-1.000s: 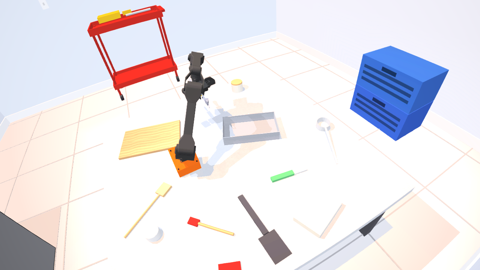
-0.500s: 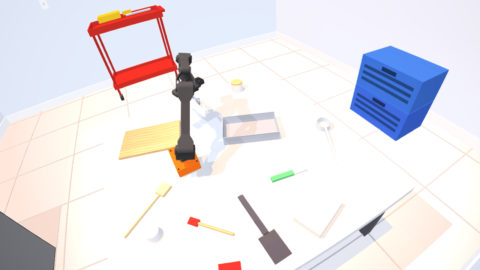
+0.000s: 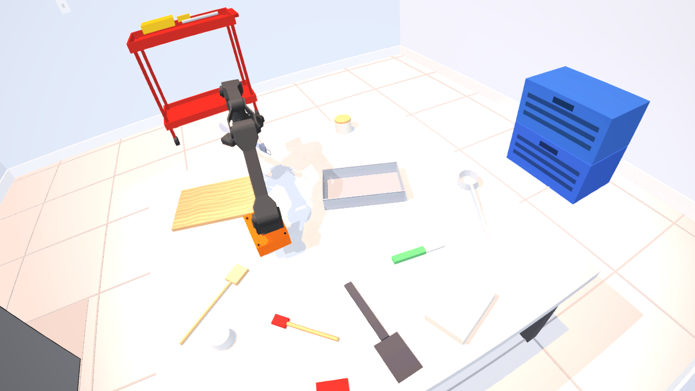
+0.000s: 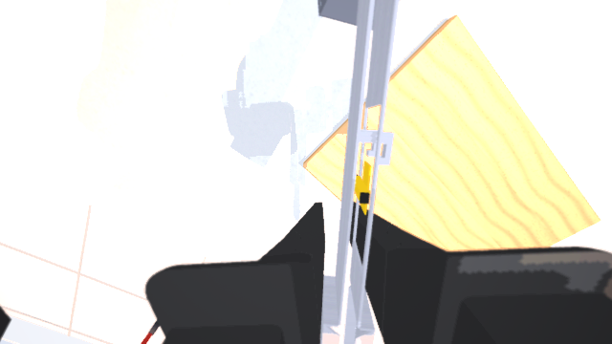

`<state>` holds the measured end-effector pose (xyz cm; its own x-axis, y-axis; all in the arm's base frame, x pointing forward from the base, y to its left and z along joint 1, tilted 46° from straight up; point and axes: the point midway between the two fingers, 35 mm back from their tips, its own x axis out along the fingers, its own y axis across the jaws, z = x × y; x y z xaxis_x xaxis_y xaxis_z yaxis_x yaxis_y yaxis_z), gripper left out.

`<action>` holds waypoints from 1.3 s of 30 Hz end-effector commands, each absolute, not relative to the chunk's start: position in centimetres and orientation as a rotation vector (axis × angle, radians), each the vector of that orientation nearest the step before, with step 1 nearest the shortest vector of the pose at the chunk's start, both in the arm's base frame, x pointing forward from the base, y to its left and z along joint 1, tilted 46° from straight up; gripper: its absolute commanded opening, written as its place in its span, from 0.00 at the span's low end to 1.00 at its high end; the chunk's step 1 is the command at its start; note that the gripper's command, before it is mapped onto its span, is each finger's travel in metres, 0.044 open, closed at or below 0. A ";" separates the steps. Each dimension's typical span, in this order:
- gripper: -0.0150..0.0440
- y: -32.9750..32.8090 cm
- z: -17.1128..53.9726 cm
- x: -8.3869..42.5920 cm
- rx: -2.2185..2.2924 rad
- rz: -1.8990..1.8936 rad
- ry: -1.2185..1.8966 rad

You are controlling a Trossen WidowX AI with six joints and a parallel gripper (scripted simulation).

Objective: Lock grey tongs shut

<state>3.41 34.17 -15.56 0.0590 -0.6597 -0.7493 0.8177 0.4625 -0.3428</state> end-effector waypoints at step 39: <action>0.00 30.0 -17.2 -16.0 -0.164 -0.931 1.351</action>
<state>-16.05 29.84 -16.89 -0.0147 -0.6703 -0.7420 0.4638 0.6528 -0.5989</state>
